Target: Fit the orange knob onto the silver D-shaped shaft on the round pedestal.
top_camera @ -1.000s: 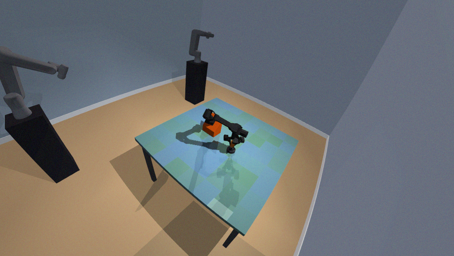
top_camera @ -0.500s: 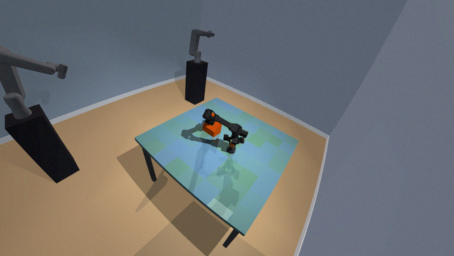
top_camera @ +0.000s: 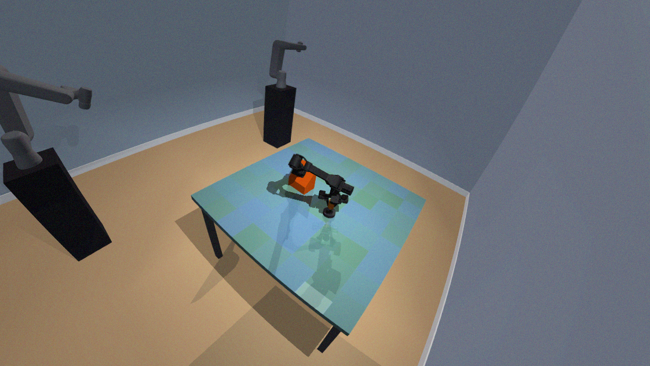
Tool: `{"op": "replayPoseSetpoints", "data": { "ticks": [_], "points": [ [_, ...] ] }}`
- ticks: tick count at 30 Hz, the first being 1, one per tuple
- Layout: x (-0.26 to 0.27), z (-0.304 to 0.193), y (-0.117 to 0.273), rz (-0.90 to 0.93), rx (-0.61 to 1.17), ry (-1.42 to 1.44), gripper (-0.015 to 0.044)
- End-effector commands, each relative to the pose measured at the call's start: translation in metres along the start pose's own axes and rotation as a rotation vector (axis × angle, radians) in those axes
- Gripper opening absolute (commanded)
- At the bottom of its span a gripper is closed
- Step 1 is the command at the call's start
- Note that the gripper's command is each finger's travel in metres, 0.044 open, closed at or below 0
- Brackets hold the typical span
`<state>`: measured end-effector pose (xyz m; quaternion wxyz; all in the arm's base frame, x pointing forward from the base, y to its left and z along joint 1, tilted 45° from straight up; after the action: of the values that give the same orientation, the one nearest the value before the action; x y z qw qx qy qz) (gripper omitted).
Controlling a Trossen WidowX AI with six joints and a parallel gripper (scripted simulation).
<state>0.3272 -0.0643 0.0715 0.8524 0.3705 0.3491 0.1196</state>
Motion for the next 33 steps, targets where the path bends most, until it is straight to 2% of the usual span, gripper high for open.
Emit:
{"op": "replayPoseSetpoints", "data": {
  "ticks": [1,6,33],
  "points": [
    [0.0002,0.0012,0.0022,0.000,-0.004,-0.052,0.0000],
    [-0.0002,0.0010,0.0008,0.000,-0.004,-0.209,0.0000],
    [0.0002,0.0004,-0.0015,0.000,-0.004,-0.209,0.0000]
  ]
}}
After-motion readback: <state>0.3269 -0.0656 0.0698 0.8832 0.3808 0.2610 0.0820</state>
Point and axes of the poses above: the point midway between the two fingers, 35 mm back from their tips, its own y axis back along the fingers, its own x axis across the jaws, z = x × y, the point moved 4 cm from there along y, back along the fingers, and after that the axes turned 15 degrees about y, right-handed, at the moved point
